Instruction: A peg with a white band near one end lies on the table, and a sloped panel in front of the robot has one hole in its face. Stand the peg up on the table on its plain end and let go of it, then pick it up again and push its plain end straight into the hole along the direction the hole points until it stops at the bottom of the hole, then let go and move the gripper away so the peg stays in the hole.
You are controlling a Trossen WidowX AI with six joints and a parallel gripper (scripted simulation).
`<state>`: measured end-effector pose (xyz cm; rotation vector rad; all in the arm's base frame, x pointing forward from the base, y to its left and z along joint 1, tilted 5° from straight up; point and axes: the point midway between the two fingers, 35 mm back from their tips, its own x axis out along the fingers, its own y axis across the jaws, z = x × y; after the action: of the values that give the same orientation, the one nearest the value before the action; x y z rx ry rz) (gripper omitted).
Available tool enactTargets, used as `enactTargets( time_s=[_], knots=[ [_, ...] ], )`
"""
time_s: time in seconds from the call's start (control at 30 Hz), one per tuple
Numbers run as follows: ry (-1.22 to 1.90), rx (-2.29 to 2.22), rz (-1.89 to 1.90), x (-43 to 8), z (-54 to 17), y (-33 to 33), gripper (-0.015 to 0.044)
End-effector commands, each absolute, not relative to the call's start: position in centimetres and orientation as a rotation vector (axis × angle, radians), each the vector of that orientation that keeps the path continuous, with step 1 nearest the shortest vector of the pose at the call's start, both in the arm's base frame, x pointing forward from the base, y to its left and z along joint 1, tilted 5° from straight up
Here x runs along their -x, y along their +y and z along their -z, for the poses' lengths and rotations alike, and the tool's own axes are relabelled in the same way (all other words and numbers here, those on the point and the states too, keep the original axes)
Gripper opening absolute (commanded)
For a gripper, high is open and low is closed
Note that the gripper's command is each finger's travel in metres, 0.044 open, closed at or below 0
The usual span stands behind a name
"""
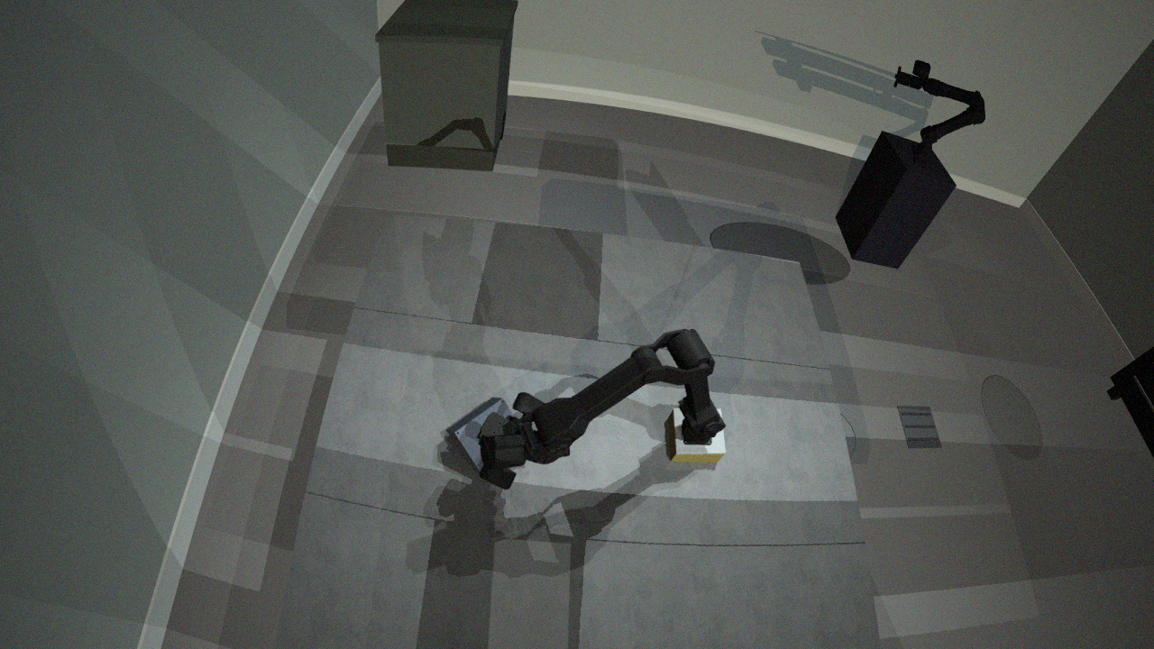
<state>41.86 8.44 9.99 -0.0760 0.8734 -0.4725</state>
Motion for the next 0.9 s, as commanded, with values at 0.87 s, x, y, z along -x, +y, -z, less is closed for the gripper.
enactTargets(
  time_s=[0.87],
  knots=[
    [0.872,0.075,0.475,-42.12,-9.49,8.23,0.0026]
  ],
)
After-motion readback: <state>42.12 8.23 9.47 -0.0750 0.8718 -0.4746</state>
